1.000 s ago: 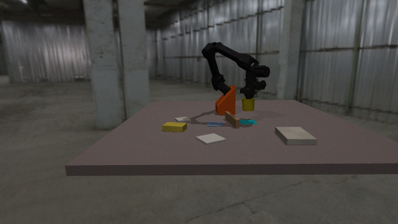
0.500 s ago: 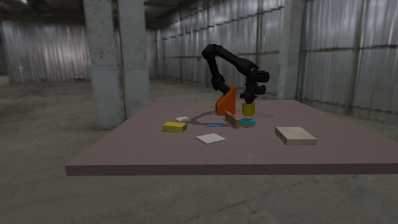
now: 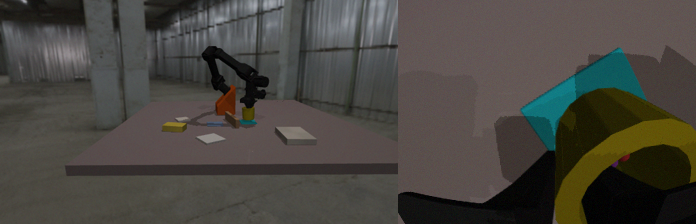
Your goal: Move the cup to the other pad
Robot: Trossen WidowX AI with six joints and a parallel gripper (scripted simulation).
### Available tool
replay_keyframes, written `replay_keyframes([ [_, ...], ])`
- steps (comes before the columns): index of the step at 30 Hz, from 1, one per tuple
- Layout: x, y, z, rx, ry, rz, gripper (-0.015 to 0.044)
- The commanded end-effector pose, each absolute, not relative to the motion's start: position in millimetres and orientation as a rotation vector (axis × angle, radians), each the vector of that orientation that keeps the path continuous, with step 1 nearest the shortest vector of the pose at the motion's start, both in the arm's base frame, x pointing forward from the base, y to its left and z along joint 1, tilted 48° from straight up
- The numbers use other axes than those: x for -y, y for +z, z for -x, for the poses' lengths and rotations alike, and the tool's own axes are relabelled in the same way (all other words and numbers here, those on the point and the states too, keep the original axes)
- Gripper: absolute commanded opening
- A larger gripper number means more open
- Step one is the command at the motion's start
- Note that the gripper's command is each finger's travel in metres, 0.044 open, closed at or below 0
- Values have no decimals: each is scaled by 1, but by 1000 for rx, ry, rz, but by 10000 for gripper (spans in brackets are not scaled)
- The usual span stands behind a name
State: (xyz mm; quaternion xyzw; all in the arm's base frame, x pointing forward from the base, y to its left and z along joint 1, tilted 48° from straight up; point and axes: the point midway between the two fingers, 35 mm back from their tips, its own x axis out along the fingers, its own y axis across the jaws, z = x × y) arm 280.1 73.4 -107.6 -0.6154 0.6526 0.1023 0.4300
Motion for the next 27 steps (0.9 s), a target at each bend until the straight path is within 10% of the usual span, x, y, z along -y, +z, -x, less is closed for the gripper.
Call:
replay_keyframes([
  [1,-69,-111,-281,-1626,253,1545,0],
  [17,-67,-113,-281,-1629,254,1536,0],
  [27,-67,-113,-281,-1629,254,1536,146],
])
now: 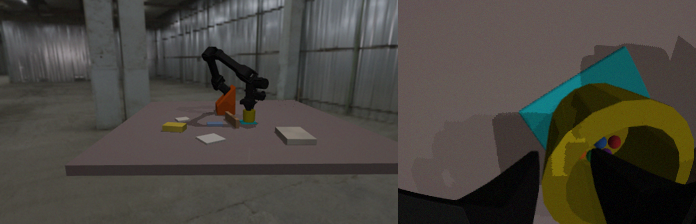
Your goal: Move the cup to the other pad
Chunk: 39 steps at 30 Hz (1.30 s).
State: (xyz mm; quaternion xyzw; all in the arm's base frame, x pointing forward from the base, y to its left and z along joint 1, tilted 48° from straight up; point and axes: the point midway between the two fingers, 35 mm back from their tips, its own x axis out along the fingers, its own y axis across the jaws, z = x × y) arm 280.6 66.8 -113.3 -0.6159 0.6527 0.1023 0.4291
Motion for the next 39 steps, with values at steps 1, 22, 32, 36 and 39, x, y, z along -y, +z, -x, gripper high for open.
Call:
replay_keyframes([
  [1,-68,-113,-281,-1629,254,1536,146],
  [22,-92,-89,-277,-1626,256,1541,146],
  [32,-102,-77,-274,-1626,255,1544,146],
  [36,-99,-79,-274,-1628,253,1552,225],
  [39,-99,-79,-274,-1628,253,1552,304],
])
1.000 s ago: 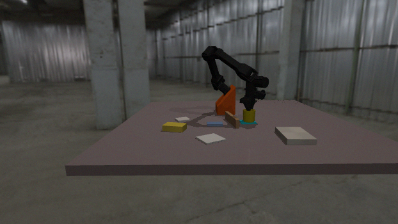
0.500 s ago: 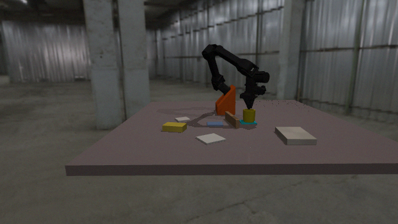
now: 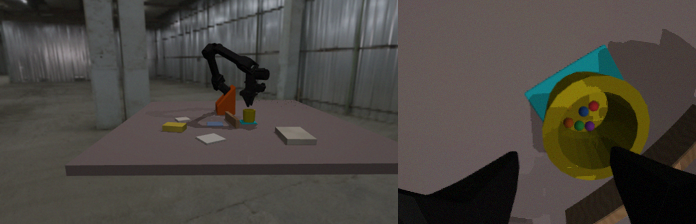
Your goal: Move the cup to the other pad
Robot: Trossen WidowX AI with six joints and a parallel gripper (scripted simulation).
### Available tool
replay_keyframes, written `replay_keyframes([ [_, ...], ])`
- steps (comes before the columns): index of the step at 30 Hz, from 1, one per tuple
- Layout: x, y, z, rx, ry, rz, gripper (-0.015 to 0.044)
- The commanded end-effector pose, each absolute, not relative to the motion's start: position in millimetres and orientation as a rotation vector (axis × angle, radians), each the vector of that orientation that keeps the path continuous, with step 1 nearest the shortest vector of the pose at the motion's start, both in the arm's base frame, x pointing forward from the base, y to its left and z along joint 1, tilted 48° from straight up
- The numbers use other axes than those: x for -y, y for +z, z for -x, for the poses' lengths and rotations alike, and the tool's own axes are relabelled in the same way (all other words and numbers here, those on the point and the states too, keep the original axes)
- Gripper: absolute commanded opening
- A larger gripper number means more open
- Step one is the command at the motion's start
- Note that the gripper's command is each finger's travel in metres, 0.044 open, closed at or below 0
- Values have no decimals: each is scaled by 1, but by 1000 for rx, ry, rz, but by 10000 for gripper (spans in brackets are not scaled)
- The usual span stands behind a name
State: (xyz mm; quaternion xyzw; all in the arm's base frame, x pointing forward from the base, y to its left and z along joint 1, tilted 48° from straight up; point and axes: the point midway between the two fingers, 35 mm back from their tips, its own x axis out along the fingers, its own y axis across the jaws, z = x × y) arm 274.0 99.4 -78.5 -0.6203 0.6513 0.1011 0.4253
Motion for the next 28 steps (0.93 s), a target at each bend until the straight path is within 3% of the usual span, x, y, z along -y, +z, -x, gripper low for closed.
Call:
replay_keyframes([
  [1,-99,-79,-274,-1628,253,1552,330],
  [6,-105,-74,-274,-1627,255,1550,440],
  [28,-142,-36,-268,-1620,258,1551,440],
])
